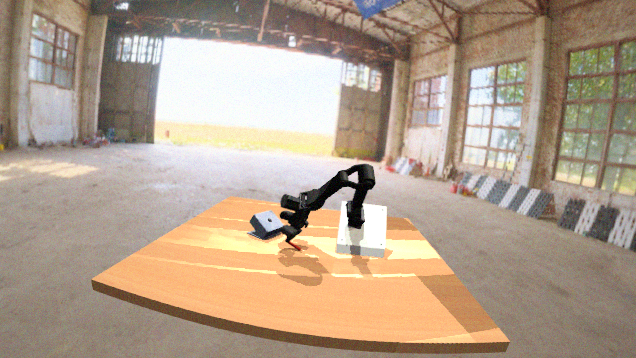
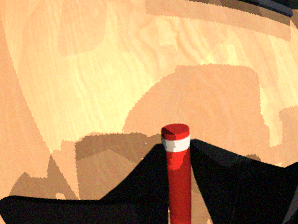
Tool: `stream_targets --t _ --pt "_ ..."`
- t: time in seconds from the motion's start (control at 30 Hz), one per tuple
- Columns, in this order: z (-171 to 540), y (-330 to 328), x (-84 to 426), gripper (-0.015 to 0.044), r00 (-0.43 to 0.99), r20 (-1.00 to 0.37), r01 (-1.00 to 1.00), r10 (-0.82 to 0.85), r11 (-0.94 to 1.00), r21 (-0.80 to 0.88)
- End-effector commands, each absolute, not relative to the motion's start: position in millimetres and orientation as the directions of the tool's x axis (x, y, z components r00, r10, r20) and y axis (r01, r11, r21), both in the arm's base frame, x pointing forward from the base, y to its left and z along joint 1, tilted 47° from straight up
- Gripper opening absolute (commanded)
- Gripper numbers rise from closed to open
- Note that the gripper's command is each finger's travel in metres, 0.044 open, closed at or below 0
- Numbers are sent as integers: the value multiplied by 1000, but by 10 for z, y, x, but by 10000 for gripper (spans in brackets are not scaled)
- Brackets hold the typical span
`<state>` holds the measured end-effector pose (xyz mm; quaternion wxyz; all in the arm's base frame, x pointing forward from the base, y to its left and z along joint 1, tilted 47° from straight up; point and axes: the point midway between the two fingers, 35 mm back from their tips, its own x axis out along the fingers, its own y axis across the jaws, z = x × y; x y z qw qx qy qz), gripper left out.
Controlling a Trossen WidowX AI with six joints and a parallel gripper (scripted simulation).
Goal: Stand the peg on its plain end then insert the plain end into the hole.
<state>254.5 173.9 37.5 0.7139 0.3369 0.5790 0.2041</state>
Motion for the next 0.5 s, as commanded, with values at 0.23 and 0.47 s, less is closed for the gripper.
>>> stream_targets --t 0.23,0.47 --pt "408 1700 2498 49 337 -679 103 653 691 716" --pt "432 1681 2463 49 393 -668 104 632 691 716"
